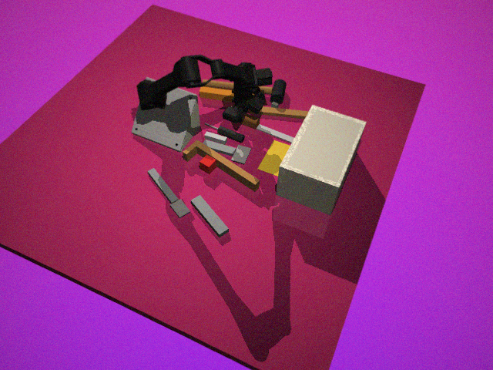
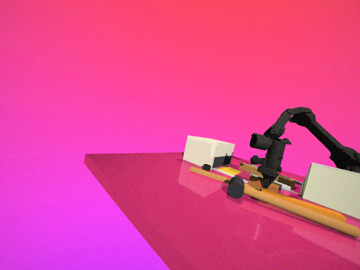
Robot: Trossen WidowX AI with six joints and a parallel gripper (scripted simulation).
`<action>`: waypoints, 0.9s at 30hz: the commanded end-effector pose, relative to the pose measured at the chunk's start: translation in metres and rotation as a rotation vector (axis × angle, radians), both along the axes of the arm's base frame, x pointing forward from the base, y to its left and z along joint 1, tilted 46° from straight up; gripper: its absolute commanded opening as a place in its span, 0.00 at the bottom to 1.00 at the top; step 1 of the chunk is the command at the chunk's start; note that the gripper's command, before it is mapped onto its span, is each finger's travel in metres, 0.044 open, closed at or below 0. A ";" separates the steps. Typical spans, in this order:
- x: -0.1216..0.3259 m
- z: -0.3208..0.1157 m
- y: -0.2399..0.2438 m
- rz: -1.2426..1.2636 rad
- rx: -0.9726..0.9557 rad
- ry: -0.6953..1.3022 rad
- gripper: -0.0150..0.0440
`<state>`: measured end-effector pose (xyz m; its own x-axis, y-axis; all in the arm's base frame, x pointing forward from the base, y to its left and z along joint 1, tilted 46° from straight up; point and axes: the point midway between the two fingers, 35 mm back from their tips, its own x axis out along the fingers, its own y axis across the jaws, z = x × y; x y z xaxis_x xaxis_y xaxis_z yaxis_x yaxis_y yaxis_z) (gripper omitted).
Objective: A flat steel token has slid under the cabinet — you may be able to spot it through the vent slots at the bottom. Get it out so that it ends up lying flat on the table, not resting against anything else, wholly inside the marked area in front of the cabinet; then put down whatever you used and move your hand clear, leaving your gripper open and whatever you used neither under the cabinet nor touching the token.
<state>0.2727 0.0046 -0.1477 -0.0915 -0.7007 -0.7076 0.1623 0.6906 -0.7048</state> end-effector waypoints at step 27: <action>-0.035 -0.005 0.010 0.002 0.001 0.002 0.25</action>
<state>0.2375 0.0142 -0.1520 -0.0913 -0.7002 -0.7080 0.1599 0.6915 -0.7045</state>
